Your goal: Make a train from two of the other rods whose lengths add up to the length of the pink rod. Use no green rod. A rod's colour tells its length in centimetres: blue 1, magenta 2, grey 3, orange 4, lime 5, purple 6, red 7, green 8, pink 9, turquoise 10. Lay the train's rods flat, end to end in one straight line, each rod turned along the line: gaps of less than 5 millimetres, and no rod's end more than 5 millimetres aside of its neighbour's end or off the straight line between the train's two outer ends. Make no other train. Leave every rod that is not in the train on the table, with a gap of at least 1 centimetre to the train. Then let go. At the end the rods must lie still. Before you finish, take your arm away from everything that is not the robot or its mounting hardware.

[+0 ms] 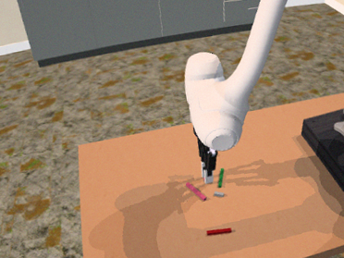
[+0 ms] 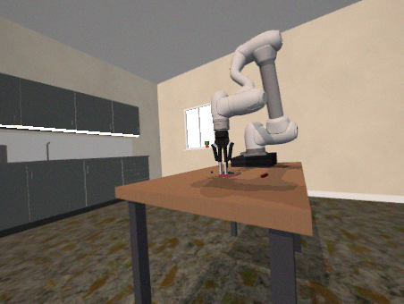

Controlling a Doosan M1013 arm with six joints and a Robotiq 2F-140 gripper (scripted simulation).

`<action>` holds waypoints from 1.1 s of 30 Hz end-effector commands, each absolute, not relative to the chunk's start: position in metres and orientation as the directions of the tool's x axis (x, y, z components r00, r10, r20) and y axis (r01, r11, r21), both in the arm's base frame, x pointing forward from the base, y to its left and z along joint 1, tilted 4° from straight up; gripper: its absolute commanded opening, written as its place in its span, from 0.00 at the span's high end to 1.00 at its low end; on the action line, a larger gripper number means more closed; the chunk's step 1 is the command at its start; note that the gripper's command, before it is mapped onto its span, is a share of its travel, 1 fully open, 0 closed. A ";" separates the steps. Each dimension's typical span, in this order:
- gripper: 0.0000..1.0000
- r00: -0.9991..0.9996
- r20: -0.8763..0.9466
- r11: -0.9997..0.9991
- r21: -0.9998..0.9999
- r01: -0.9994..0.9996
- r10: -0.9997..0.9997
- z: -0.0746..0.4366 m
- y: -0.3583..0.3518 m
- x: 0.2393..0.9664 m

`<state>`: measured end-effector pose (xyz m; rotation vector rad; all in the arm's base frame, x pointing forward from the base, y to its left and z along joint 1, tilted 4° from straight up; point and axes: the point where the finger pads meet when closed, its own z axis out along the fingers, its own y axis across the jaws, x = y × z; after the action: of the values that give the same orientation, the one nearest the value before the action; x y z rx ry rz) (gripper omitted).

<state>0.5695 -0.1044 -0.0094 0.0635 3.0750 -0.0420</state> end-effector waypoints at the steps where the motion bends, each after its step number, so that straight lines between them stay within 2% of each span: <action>1: 0.85 -0.997 -0.063 0.999 -0.023 0.044 0.043 -0.013 -0.105 0.568; 23: 0.85 -0.997 -0.063 0.999 -0.023 0.044 0.043 -0.013 -0.105 0.568; 24: 0.97 -0.997 -0.063 0.999 -0.023 0.044 0.043 -0.013 -0.105 0.568; 33: 0.97 -0.997 -0.063 0.999 -0.023 0.044 0.043 -0.013 -0.105 0.568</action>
<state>0.5694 -0.1044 -0.0095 0.0636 3.0750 -0.0420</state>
